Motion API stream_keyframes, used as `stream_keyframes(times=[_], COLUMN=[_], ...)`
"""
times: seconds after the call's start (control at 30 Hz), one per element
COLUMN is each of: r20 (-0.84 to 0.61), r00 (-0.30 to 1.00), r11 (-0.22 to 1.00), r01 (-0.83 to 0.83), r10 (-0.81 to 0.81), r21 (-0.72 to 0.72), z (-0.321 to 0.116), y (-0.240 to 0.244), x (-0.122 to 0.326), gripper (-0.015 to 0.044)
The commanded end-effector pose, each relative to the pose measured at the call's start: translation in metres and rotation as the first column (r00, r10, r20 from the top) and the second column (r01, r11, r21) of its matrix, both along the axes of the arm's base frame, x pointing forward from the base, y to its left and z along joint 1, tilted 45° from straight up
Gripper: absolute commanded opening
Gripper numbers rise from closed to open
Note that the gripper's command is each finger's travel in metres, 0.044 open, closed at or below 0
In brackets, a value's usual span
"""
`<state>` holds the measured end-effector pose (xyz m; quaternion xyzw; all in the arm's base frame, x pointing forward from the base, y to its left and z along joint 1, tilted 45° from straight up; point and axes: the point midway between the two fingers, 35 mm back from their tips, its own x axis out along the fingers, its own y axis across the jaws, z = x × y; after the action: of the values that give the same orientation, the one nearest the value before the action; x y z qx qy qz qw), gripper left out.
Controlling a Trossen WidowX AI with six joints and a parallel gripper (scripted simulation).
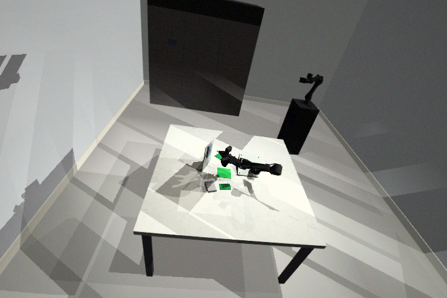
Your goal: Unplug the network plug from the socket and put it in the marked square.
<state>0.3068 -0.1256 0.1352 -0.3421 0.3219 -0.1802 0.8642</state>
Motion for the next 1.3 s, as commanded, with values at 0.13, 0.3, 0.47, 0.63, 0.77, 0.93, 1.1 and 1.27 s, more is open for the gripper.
stream_keyframes(times=[0.13,0.3,0.47,0.63,0.77,0.93,1.1,1.27], r20=[0.004,-0.011,-0.109,-0.189,-0.236,-0.272,-0.28,-0.272], r00=[1.0,1.0,0.987,0.956,0.922,0.874,0.824,0.791], r11=[1.0,1.0,0.989,0.958,0.918,0.849,0.759,0.685], r01=[-0.004,-0.017,-0.106,-0.178,-0.219,-0.247,-0.25,-0.238], r10=[0.004,0.017,0.117,0.223,0.305,0.404,0.493,0.548], r21=[-0.005,0.006,0.104,0.225,0.331,0.467,0.602,0.689], z=[0.019,0.019,-0.004,-0.026,-0.041,-0.055,-0.064,-0.068], y=[-0.015,-0.015,-0.001,0.017,0.032,0.052,0.073,0.087], x=[-0.014,-0.016,-0.016,-0.019,-0.024,-0.034,-0.045,-0.054], gripper=[0.0,0.0,0.0,0.0,0.0,0.0,0.0,0.0])
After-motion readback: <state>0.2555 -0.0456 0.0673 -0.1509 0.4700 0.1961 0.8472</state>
